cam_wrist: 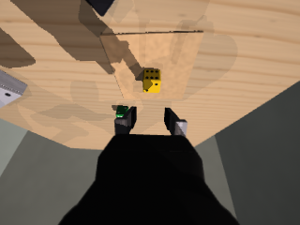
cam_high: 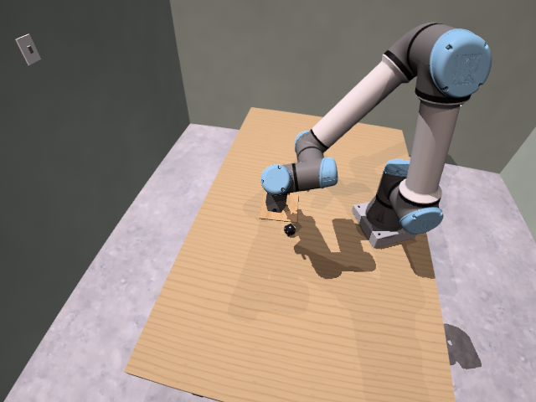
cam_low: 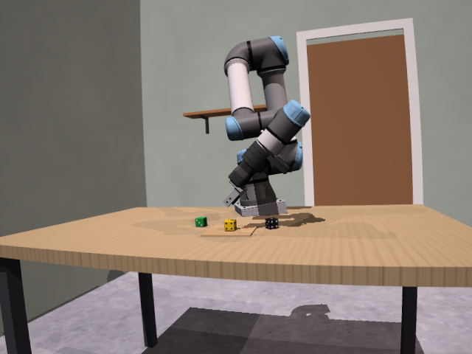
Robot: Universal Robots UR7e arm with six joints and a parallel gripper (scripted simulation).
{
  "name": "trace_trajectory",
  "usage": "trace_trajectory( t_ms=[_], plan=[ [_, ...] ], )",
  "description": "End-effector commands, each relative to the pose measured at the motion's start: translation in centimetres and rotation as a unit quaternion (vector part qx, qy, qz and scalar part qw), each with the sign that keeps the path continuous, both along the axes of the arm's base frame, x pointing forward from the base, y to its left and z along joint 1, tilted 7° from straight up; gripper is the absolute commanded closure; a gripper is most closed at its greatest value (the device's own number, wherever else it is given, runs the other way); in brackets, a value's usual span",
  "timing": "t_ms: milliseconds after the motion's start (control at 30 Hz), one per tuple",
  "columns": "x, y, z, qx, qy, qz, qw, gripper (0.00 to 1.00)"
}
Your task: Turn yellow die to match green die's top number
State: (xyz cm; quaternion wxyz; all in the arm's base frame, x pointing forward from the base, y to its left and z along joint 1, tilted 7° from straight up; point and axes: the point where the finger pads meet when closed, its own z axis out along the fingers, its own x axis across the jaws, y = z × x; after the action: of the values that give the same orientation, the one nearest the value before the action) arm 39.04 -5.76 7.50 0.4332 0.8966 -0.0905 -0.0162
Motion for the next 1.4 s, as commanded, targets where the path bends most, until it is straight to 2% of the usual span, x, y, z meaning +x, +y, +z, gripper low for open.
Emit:
trace_trajectory(
  t_ms=[0, 700, 1367],
  plan=[
    [0.0, 0.0, -0.1, 0.0, -0.001, 0.0, 1.0, 0.13],
    [0.1, -0.2, -2.0, 0.0, -0.001, 0.0, 1.0, 0.13],
    [0.2, -0.6, -5.4, 0.0, -0.001, 0.0, 1.0, 0.13]
  ],
)
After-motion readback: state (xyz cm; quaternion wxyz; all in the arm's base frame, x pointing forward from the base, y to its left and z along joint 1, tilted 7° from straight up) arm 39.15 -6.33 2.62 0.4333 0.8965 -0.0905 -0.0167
